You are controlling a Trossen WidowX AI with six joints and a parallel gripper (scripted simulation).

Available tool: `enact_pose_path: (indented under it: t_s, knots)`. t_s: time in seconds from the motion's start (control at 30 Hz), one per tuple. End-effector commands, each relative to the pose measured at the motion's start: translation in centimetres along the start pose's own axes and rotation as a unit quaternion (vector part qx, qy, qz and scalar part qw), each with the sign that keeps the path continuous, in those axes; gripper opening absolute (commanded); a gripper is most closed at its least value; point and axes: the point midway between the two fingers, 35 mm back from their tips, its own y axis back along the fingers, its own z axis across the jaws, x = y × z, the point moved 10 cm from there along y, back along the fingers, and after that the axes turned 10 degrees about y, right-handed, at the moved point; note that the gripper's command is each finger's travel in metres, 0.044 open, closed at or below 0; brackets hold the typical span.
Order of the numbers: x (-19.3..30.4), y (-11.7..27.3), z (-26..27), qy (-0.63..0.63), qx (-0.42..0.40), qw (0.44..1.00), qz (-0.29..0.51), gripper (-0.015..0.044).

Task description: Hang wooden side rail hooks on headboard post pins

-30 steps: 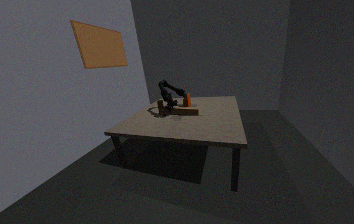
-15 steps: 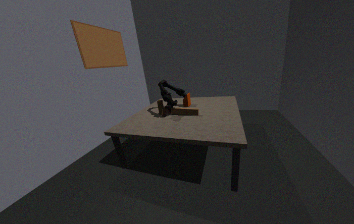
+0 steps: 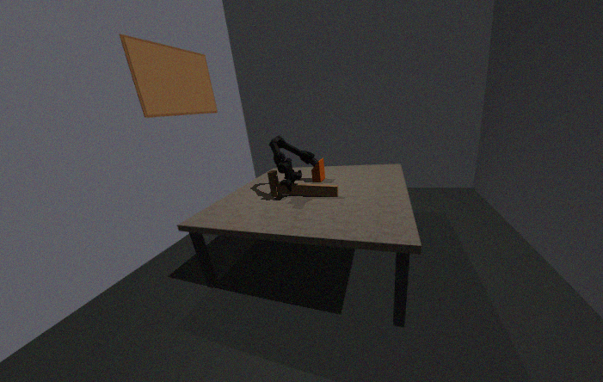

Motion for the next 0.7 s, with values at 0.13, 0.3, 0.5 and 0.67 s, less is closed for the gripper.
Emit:
enact_pose_path:
  t_s: [0.13, 0.3, 0.5, 0.67]
  knots:
    - [0.11, 0.23, -0.07, 0.001, 0.004, 1.000, 0.004, 0.0000]
    - [0.11, 0.14, -0.07, 0.001, 0.004, 1.000, 0.004, 0.0000]
    - [0.11, 0.04, -0.07, 0.001, 0.004, 1.000, 0.004, 0.0000]
    - [0.11, -0.04, -0.07, 0.001, 0.004, 1.000, 0.004, 0.0000]
